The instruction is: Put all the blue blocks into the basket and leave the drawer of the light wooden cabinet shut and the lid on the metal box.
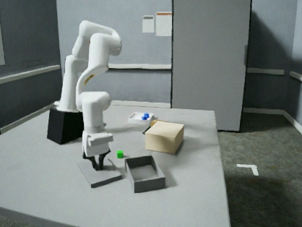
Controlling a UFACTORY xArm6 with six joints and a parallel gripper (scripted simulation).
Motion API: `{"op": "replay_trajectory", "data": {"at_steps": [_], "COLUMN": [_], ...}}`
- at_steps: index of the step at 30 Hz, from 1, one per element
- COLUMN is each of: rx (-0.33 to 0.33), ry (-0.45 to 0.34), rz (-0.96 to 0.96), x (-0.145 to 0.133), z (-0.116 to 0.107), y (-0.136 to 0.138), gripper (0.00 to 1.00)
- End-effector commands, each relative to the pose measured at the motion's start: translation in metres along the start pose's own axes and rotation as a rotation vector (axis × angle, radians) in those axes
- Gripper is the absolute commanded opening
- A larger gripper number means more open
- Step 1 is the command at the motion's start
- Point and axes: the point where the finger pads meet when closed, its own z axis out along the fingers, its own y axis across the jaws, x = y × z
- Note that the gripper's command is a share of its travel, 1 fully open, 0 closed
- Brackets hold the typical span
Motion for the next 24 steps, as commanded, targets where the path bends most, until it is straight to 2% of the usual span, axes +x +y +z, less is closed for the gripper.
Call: {"op": "replay_trajectory", "data": {"at_steps": [1, 16, 24], "rx": [0.0, 0.0, 0.0], "ry": [0.003, 0.003, 0.003], "rz": [0.0, 0.0, 0.0], "x": [0.001, 0.001, 0.001], "z": [-0.001, -0.007, -0.026], "y": [0.0, 0.0, 0.0], "gripper": [0.0, 0.0, 0.0]}}
